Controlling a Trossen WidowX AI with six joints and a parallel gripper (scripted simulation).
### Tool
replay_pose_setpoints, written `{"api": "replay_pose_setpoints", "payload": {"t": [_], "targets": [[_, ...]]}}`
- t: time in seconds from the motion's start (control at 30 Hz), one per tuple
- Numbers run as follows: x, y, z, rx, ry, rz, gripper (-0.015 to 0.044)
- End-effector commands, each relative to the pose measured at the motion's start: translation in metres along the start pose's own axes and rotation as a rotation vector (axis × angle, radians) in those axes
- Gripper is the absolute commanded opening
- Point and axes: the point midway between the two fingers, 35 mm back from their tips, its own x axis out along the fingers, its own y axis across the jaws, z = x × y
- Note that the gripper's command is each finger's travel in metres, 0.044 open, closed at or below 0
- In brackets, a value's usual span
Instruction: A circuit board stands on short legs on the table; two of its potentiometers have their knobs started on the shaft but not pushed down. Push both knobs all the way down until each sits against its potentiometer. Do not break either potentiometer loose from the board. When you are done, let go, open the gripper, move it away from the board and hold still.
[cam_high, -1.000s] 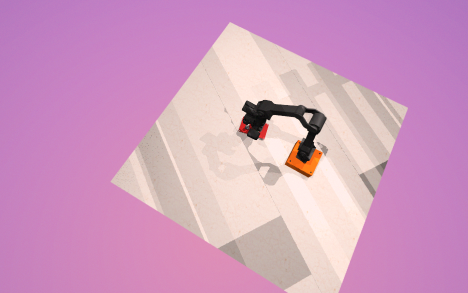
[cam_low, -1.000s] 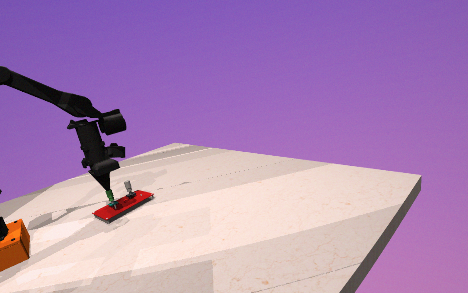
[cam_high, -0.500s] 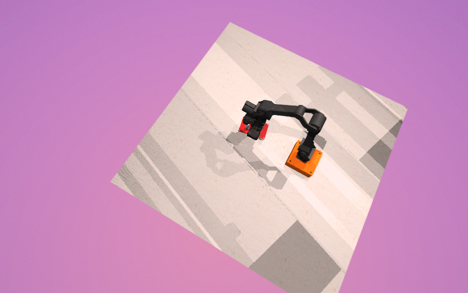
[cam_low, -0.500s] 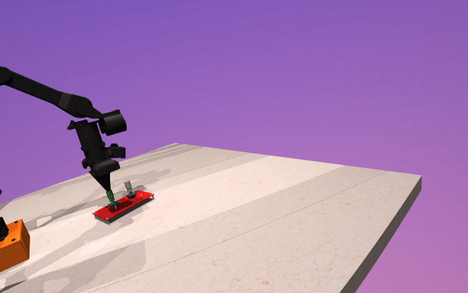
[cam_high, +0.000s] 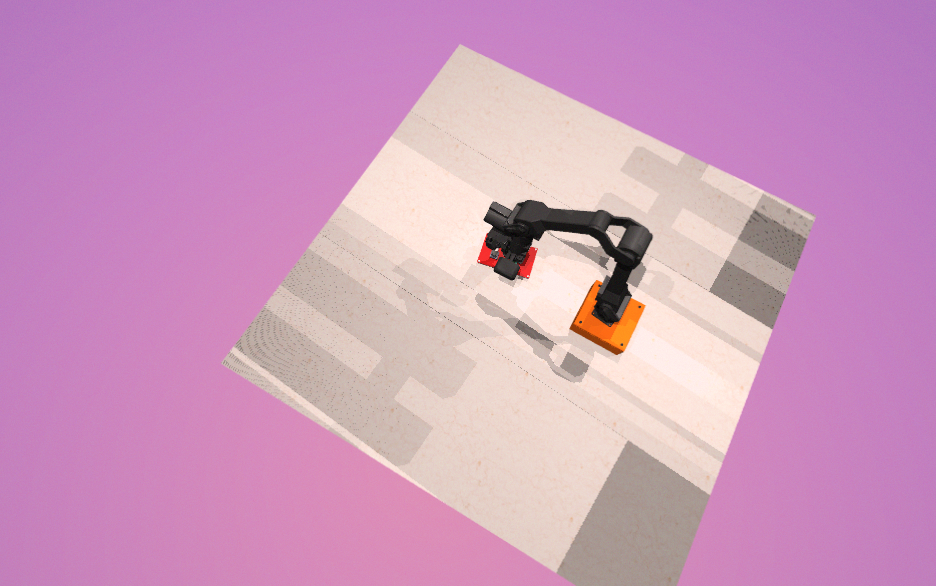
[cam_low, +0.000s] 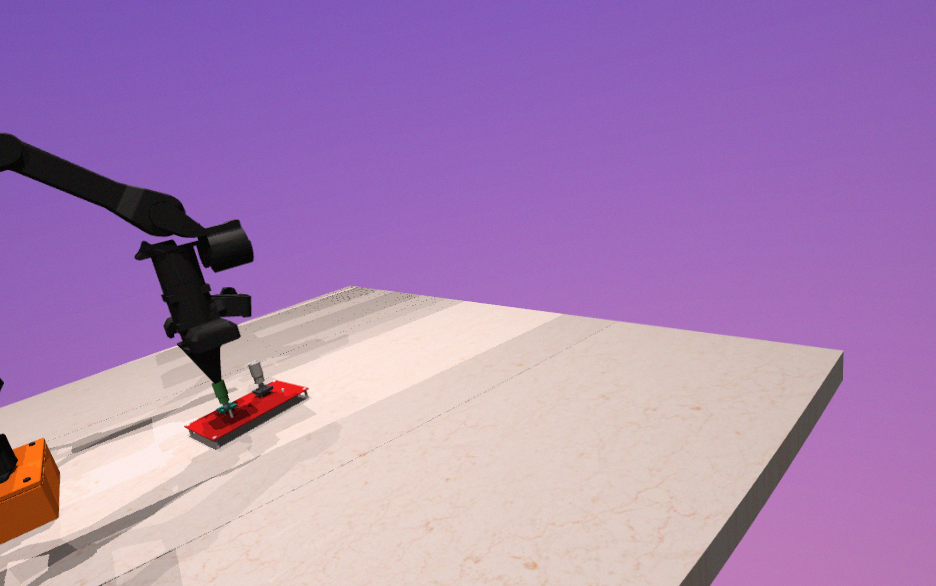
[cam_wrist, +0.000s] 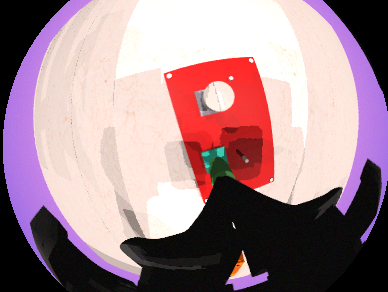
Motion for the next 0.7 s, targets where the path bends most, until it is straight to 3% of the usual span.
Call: {"api": "replay_pose_setpoints", "payload": {"t": [0.0, 0.67], "targets": [[0.0032, -0.0009, 0.0003, -0.003, 0.005, -0.005, 0.0000], [0.0039, -0.0009, 0.0003, -0.003, 0.005, -0.005, 0.0000]]}}
